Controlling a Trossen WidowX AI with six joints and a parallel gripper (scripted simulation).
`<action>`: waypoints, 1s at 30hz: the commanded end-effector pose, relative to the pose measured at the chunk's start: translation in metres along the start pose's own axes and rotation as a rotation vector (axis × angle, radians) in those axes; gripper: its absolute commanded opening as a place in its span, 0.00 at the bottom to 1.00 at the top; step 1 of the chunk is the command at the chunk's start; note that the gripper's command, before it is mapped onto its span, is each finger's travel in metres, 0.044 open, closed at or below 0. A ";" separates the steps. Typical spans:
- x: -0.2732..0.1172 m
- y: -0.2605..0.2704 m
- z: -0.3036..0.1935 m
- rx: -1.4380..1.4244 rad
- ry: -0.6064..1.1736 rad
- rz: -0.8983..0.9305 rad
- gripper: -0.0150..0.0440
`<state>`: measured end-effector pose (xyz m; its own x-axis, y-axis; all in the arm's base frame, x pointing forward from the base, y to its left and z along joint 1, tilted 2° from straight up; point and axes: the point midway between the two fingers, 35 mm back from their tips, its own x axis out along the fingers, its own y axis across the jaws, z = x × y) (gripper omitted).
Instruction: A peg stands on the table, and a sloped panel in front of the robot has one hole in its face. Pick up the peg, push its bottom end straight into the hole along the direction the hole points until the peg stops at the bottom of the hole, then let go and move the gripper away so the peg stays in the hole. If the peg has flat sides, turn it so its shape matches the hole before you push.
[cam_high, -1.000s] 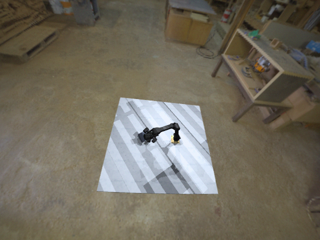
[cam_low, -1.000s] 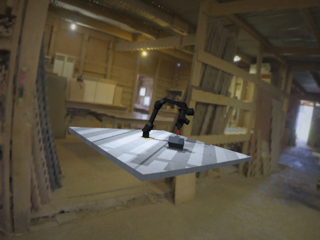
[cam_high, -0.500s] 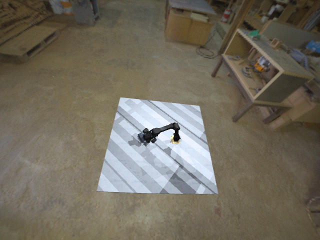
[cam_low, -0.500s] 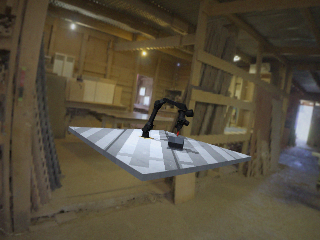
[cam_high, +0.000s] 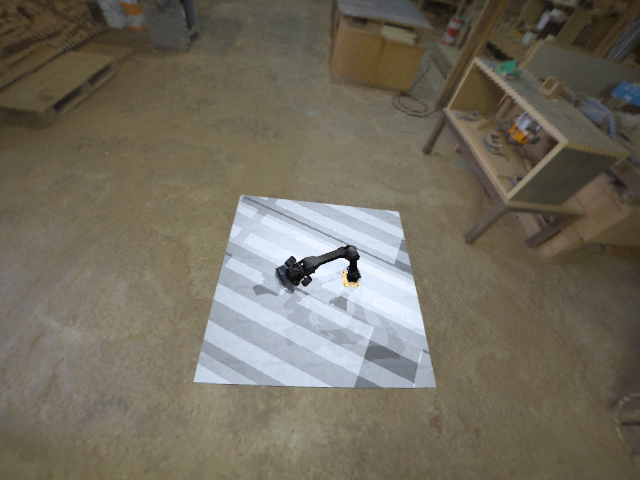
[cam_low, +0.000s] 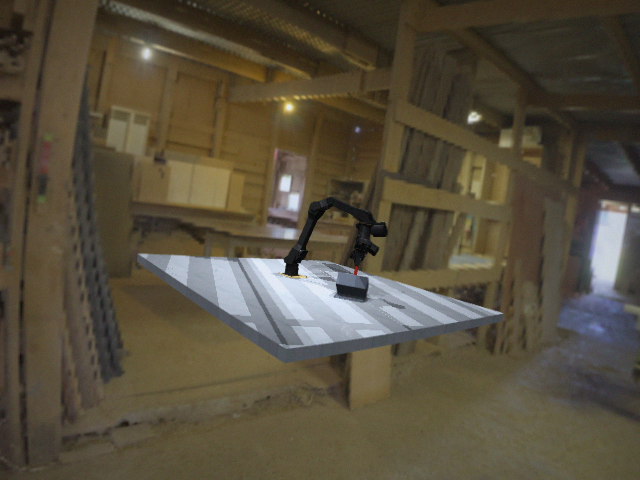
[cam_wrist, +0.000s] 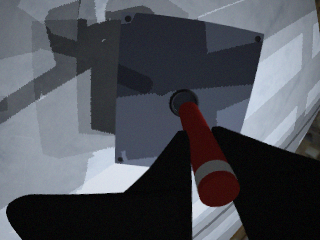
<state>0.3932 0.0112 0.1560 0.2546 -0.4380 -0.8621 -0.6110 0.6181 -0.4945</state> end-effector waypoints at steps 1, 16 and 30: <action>0.007 0.000 -0.001 -0.004 0.003 -0.001 0.25; 0.010 0.000 0.000 0.000 0.002 -0.002 0.25; 0.015 0.001 -0.001 0.000 0.002 -0.002 0.25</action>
<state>0.3959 0.0053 0.1457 0.2550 -0.4405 -0.8608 -0.6082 0.6190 -0.4969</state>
